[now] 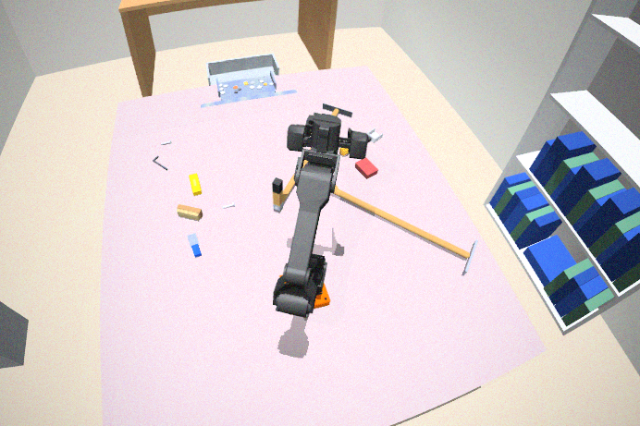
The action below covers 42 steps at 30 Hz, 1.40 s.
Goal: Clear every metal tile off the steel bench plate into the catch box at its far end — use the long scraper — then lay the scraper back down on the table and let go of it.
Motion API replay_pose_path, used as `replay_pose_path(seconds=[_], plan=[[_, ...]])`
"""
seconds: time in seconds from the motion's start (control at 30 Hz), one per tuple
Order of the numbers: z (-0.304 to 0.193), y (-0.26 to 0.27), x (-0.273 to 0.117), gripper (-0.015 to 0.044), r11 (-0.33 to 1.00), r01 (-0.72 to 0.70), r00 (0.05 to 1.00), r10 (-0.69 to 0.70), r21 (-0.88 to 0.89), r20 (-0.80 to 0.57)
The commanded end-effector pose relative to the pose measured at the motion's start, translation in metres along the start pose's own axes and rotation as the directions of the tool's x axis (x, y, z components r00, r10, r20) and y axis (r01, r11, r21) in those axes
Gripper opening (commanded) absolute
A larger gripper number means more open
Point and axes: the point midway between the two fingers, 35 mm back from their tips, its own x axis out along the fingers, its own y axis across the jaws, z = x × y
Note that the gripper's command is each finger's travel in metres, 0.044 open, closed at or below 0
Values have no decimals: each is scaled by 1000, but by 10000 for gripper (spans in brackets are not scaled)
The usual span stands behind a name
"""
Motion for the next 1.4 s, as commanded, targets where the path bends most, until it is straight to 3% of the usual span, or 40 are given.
replay_pose_path(seconds=[0.0, 0.6, 1.37], plan=[[0, -1, 0, 440, 1000, 6, 1000, -6, 6, 2], [2, -1, -1, 440, 1000, 6, 1000, -6, -5, 2], [44, 4, -35, 440, 933, 12, 1000, -8, -360, 13]])
